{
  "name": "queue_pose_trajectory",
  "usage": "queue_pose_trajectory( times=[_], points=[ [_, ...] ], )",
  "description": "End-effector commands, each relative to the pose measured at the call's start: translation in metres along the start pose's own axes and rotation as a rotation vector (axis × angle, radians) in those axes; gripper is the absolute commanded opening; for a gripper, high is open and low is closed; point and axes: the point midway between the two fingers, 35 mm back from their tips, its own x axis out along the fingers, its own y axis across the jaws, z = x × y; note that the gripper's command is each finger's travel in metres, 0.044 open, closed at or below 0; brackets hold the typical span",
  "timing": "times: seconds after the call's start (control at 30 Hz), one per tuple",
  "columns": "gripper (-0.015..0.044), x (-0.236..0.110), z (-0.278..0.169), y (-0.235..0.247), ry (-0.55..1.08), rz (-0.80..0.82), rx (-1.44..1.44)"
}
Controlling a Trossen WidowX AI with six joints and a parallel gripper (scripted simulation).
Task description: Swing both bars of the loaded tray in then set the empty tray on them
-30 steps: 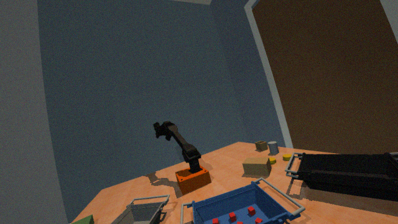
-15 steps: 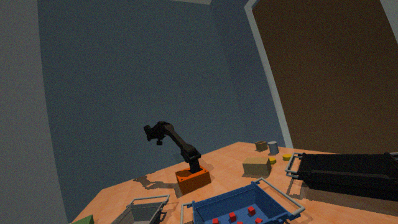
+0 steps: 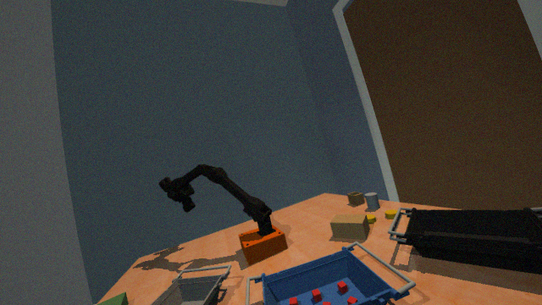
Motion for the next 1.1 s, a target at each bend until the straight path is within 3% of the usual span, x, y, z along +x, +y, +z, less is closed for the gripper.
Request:
queue_pose_trajectory(
  times=[0.0,0.17,0.33,0.6,0.83,1.07],
  points=[
    [0.0082,-0.042,-0.034,-0.009,0.126,0.01,-0.177],
    [0.0082,-0.113,-0.082,-0.034,0.333,0.039,-0.39],
    [0.0082,-0.155,-0.104,-0.05,0.439,0.068,-0.528],
    [0.0082,-0.284,-0.14,-0.106,0.72,0.227,-0.983],
    [0.0082,-0.395,-0.14,-0.171,0.944,0.427,-1.391],
    [0.0082,-0.494,-0.108,-0.245,1.138,0.686,-1.794]
  ],
)
